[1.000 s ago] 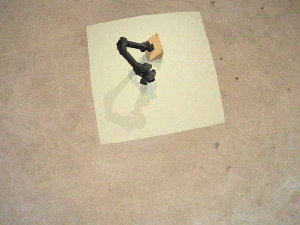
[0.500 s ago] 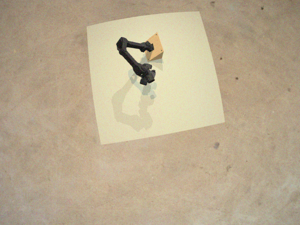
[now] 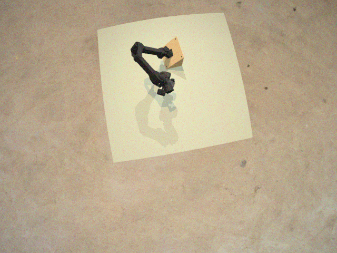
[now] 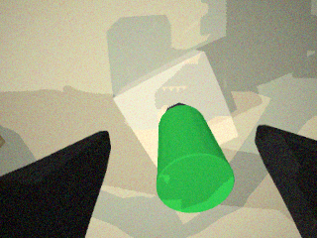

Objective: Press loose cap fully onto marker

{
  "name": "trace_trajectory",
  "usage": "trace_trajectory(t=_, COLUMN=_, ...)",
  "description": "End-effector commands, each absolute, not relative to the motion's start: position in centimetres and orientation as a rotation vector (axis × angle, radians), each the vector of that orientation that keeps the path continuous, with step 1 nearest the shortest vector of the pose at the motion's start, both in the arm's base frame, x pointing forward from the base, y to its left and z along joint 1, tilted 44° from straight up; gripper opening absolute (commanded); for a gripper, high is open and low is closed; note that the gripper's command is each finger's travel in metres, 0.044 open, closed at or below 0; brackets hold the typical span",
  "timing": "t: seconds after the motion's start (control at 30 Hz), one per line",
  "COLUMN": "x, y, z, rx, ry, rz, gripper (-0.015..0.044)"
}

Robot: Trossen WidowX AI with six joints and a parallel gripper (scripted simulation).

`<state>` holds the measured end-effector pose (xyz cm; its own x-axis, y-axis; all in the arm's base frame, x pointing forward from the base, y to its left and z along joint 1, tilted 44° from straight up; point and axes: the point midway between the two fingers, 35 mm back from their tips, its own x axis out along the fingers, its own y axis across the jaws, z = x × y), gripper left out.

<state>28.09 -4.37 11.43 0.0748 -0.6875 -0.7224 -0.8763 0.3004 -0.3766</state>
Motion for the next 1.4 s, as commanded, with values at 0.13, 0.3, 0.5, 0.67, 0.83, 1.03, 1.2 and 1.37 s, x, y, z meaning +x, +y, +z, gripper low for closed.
trace_trajectory(t=0.13, x=28.1, y=-2.1, z=13.6, rx=-1.442, ry=1.659, rz=0.269, gripper=0.044)
trace_trajectory(t=0.3, x=27.5, y=0.8, z=16.8, rx=-1.44, ry=1.665, rz=0.266, gripper=0.044)
trace_trajectory(t=0.5, x=27.5, y=0.7, z=16.7, rx=-1.34, ry=1.651, rz=0.151, gripper=0.0361)
trace_trajectory(t=0.67, x=27.6, y=0.5, z=16.4, rx=-0.975, ry=1.56, rz=-0.233, gripper=0.023)
trace_trajectory(t=0.83, x=27.6, y=0.2, z=16.2, rx=-0.616, ry=1.42, rz=-0.563, gripper=0.0099)
trace_trajectory(t=1.03, x=27.6, y=0.1, z=16.2, rx=-0.569, ry=1.398, rz=-0.603, gripper=0.0)
trace_trajectory(t=1.2, x=27.6, y=0.1, z=16.2, rx=-0.569, ry=1.398, rz=-0.603, gripper=0.0)
trace_trajectory(t=1.37, x=27.6, y=0.1, z=16.2, rx=-0.569, ry=1.398, rz=-0.603, gripper=0.0)
